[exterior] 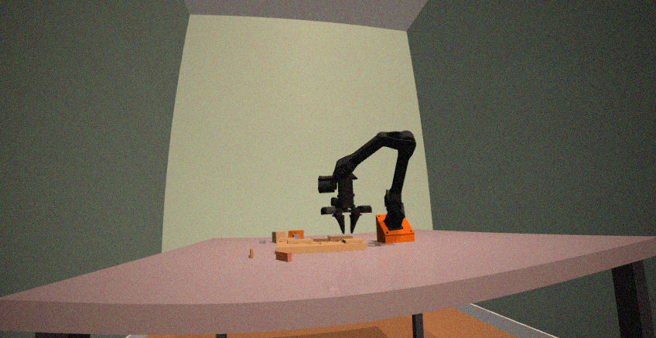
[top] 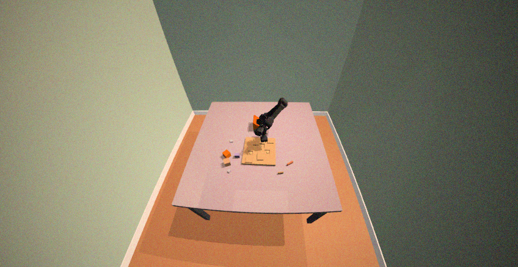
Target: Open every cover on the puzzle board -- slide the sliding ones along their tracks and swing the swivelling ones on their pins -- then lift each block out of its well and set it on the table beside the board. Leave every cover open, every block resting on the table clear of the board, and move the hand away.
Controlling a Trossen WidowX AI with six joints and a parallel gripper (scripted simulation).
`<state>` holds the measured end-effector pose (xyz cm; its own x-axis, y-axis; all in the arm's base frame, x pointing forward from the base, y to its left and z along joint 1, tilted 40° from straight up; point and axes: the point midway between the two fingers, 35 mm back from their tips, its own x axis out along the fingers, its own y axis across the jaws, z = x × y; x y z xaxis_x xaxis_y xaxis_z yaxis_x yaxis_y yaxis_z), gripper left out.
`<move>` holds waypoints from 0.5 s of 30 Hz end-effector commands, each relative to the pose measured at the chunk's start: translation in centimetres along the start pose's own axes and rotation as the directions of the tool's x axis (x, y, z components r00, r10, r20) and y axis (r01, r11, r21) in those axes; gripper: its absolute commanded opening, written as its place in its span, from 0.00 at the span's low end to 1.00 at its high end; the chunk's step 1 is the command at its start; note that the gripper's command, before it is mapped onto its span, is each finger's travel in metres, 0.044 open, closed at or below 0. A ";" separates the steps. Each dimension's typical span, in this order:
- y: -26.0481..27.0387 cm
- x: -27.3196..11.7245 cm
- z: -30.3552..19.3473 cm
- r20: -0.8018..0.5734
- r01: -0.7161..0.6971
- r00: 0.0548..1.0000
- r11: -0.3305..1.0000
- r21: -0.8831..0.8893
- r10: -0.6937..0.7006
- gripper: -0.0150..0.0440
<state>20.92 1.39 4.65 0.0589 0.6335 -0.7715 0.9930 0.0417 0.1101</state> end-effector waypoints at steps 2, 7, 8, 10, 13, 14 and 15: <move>0.0 0.1 -0.1 -0.005 -0.003 1.000 1.000 0.005 0.003 0.50; 0.0 0.1 -0.1 -0.005 -0.003 1.000 1.000 0.005 0.003 0.50; 0.0 0.1 -0.1 -0.005 -0.003 1.000 1.000 0.005 0.003 0.50; 0.0 0.1 -0.1 -0.005 -0.003 1.000 1.000 0.005 0.003 0.50; 0.0 0.1 -0.1 -0.005 -0.003 1.000 1.000 0.005 0.003 0.50; 0.1 0.2 -0.1 -0.005 -0.003 1.000 1.000 0.005 0.003 0.50; 0.1 0.2 -0.1 -0.005 -0.003 1.000 1.000 0.005 0.003 0.50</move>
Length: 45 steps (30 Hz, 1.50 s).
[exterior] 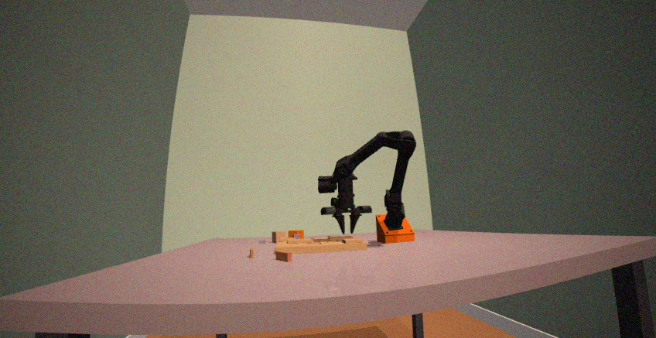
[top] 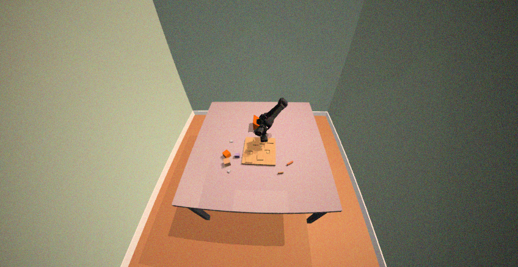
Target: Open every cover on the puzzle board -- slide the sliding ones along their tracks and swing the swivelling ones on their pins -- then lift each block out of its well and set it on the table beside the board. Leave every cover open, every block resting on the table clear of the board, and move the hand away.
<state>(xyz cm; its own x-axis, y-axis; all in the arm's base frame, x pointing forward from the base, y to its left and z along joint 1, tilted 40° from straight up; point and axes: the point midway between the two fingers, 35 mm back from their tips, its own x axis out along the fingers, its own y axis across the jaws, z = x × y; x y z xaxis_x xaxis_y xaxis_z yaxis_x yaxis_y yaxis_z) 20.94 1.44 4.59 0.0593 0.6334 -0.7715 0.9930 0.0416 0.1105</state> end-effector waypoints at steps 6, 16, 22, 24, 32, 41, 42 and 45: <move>0.1 0.7 -0.1 -0.005 -0.003 1.000 1.000 0.005 0.003 0.50; 0.1 1.7 -0.1 -0.005 -0.003 1.000 1.000 0.005 0.003 0.50; 0.1 2.2 -0.2 -0.006 -0.003 1.000 1.000 0.004 0.003 0.50; 0.1 2.2 -0.2 -0.006 -0.003 1.000 1.000 0.004 0.003 0.50; 0.1 2.6 -0.2 -0.006 -0.003 1.000 1.000 0.004 0.003 0.50; 0.1 3.3 -0.2 -0.006 -0.003 1.000 1.000 0.004 0.003 0.50; 0.1 3.3 -0.2 -0.006 -0.003 1.000 1.000 0.004 0.003 0.50; 0.1 3.1 -0.1 -0.001 -0.002 1.000 1.000 -0.001 0.002 0.47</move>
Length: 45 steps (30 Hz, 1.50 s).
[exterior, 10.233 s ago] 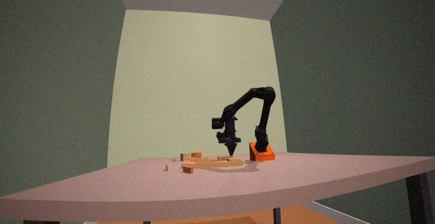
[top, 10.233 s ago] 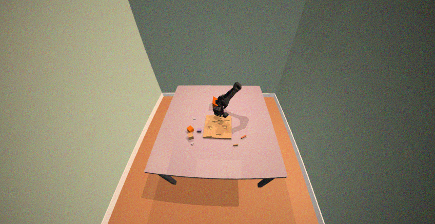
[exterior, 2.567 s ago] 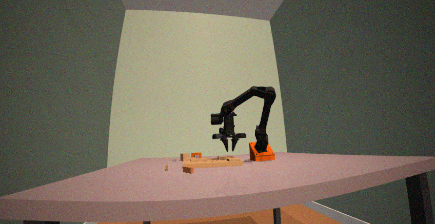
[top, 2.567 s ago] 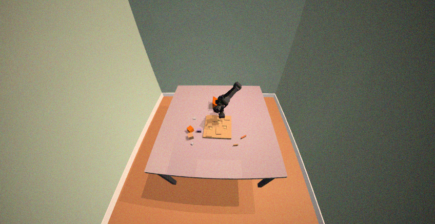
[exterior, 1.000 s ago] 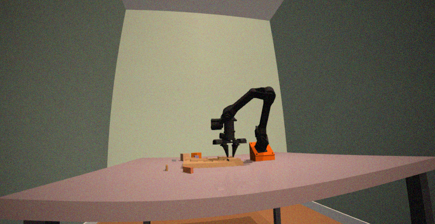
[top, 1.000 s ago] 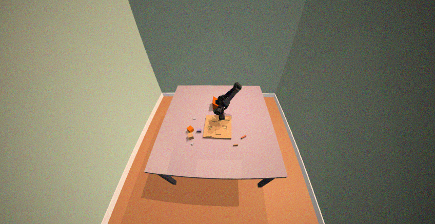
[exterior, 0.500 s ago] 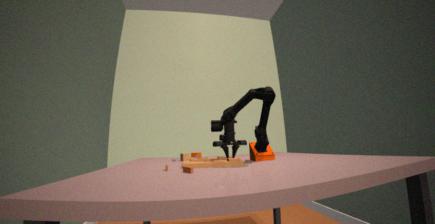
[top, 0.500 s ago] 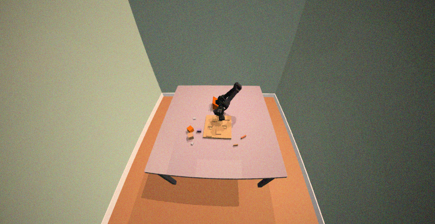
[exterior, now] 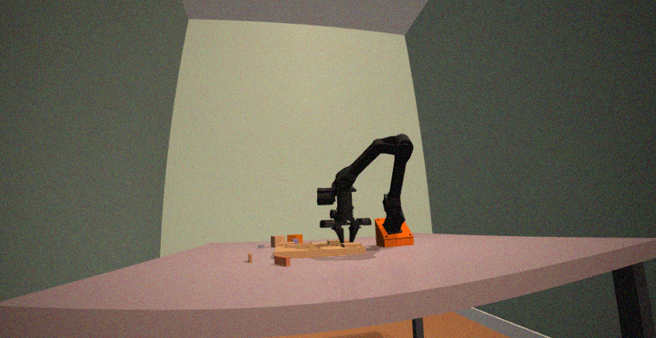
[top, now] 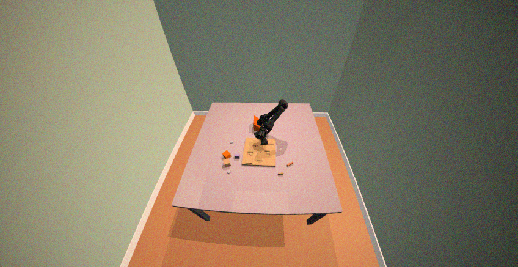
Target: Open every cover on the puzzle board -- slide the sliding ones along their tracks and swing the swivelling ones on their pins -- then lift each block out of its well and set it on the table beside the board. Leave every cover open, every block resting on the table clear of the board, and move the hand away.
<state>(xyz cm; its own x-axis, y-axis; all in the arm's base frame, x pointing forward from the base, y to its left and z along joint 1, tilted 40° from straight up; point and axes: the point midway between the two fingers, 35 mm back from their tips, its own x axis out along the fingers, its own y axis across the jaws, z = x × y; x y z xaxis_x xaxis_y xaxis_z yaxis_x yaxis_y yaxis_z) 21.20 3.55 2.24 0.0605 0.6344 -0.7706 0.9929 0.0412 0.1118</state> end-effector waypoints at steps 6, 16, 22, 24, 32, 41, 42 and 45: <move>0.0 0.0 0.0 0.000 0.000 1.000 1.000 -0.001 0.000 0.41; 0.0 -0.5 0.0 0.001 0.000 1.000 1.000 0.000 0.000 0.39; 0.1 -1.2 0.1 0.001 0.000 1.000 1.000 0.001 0.000 0.39; 0.1 -1.5 0.1 0.001 0.000 1.000 1.000 0.002 0.000 0.39; 0.1 -2.5 0.1 0.001 -0.001 1.000 1.000 0.003 0.001 0.39; 0.0 -3.7 0.1 -0.001 -0.001 1.000 1.000 0.004 0.001 0.39; 0.0 -3.8 0.1 -0.001 -0.001 1.000 1.000 0.004 0.001 0.39; 0.0 -4.2 0.1 -0.002 -0.001 1.000 1.000 0.005 0.001 0.39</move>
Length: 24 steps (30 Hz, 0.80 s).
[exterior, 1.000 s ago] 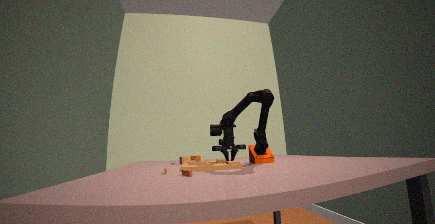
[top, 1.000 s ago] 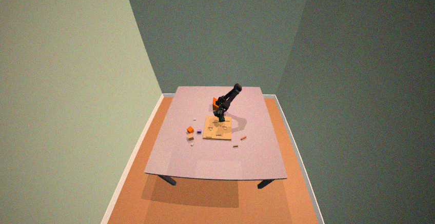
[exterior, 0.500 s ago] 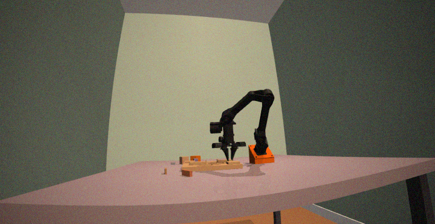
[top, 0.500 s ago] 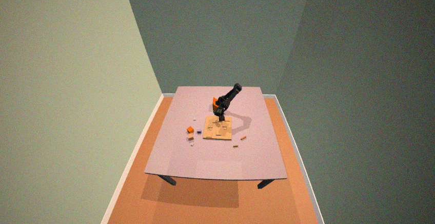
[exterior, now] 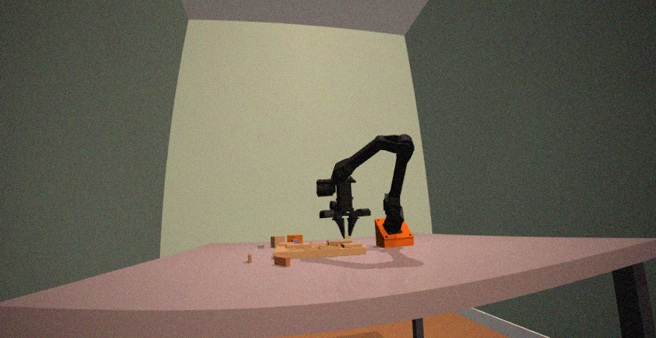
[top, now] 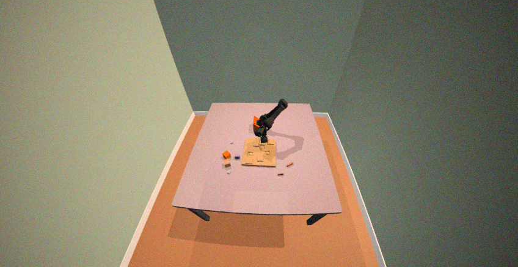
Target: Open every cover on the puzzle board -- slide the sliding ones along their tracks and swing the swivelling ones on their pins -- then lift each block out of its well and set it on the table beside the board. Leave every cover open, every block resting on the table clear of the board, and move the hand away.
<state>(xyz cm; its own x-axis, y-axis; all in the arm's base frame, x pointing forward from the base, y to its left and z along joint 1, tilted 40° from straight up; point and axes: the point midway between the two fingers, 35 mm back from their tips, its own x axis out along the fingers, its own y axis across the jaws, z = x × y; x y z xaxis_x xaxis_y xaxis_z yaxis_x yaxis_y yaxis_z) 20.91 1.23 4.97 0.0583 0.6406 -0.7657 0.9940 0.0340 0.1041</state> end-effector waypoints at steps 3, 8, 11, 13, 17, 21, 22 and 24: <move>0.0 -1.0 0.0 0.005 -0.002 1.000 1.000 -0.005 0.002 0.39; 0.1 -1.9 0.1 0.007 -0.002 1.000 1.000 -0.005 0.002 0.39; 0.1 -2.6 0.1 0.008 -0.002 1.000 1.000 -0.005 0.002 0.39; 0.1 -3.1 0.1 0.008 -0.002 1.000 1.000 -0.005 0.002 0.39; 0.1 -4.2 0.1 0.008 -0.002 1.000 1.000 -0.004 0.002 0.39; 0.0 -5.2 0.1 0.008 -0.001 1.000 1.000 -0.004 0.001 0.39; 0.0 -5.5 0.1 0.007 -0.001 1.000 1.000 -0.004 0.001 0.39; 0.0 -5.8 0.1 0.007 -0.001 1.000 1.000 -0.004 0.001 0.39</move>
<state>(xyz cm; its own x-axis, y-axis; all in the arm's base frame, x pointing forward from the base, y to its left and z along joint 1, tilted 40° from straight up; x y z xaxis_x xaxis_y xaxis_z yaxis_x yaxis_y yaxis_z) 20.64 -1.94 8.72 0.0600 0.6395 -0.7664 0.9940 0.0322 0.1047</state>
